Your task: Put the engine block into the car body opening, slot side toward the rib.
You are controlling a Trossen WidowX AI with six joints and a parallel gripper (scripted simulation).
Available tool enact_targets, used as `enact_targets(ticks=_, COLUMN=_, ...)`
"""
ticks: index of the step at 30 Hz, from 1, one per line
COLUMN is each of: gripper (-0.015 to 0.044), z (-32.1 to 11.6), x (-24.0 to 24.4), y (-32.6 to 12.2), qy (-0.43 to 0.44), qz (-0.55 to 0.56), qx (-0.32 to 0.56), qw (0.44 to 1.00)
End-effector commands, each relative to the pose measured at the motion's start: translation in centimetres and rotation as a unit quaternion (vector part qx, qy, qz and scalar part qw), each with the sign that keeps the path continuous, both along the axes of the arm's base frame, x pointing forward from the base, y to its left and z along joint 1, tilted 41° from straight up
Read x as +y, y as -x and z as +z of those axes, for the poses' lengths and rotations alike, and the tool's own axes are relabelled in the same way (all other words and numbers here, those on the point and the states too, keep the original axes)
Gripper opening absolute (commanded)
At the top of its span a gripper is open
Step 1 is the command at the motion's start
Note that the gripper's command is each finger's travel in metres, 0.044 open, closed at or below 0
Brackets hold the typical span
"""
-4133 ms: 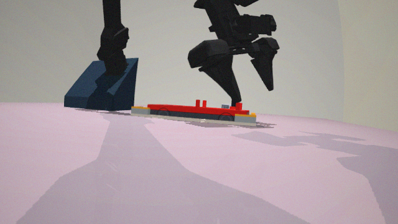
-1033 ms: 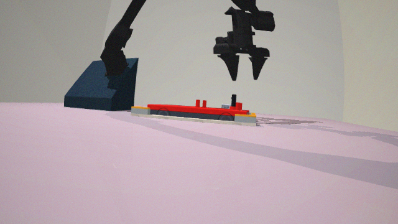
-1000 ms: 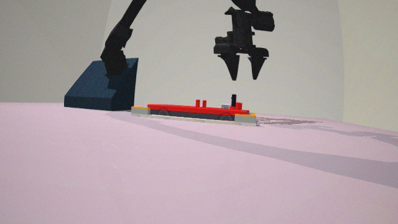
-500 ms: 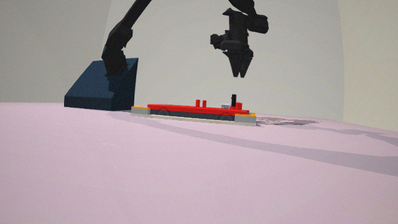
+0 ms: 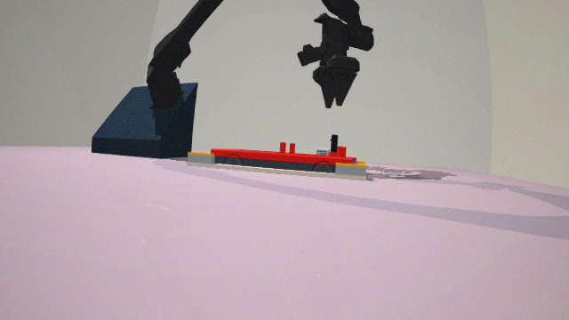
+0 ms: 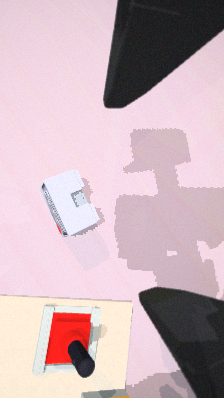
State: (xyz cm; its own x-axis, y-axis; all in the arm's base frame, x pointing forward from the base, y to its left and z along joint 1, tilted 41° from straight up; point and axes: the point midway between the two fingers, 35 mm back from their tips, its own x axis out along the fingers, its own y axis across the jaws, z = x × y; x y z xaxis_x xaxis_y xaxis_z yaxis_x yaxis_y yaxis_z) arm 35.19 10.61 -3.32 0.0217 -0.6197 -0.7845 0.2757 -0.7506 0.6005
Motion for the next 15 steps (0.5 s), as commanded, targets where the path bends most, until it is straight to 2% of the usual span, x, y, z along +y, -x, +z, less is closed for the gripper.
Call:
enact_targets(ticks=1, gripper=0.044, z=-0.3, x=0.8, y=0.4, qy=0.013, qz=0.055, qx=0.044, qw=0.997)
enact_targets(ticks=5, gripper=0.044, z=-0.6, x=1.5, y=0.9, qy=0.022, qz=0.097, qx=0.081, qw=0.992)
enact_targets(ticks=11, gripper=0.044, z=-0.8, x=1.3, y=0.9, qy=0.023, qz=0.099, qx=0.082, qw=0.991)
enact_targets(ticks=15, gripper=0.044, z=-4.8, x=-2.1, y=0.7, qy=0.023, qz=0.099, qx=0.082, qw=0.991)
